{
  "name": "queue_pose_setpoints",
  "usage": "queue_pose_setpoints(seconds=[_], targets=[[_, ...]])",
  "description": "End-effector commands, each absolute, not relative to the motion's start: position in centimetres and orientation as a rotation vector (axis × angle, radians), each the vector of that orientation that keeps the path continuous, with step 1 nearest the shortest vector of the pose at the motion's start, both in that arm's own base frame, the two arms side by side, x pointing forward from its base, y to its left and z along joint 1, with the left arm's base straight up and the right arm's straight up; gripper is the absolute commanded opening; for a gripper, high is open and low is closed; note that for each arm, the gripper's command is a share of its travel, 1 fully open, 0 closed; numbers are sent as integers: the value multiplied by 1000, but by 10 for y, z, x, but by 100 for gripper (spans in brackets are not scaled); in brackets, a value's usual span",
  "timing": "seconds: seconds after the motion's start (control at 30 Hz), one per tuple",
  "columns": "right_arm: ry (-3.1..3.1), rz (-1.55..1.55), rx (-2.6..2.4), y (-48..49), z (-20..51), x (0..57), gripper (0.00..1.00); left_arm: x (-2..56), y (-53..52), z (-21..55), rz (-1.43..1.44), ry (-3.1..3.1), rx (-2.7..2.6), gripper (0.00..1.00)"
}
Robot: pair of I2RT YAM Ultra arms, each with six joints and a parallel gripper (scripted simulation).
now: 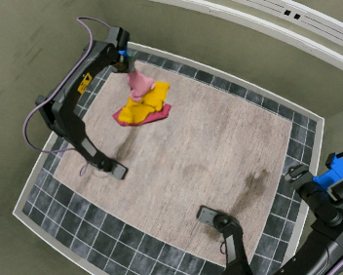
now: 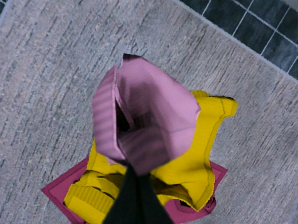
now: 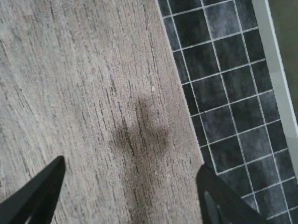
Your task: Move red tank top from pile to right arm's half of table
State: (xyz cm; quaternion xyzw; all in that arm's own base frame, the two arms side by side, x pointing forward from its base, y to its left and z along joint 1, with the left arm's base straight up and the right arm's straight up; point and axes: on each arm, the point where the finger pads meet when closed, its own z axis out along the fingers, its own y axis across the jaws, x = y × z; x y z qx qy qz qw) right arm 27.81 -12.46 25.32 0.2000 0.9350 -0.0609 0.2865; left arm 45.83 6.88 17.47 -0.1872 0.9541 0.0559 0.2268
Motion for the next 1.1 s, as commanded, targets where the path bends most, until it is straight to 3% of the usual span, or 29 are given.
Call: queue_pose_setpoints(seconds=[0.0, 1.07], targets=[[2404, -180, 504, -126, 283, 284, 92, 454, 70, 141, 140, 2714, -544, 0], [2404, -180, 504, -126, 283, 284, 92, 446, 68, 33, 26, 2978, -631, 0]])
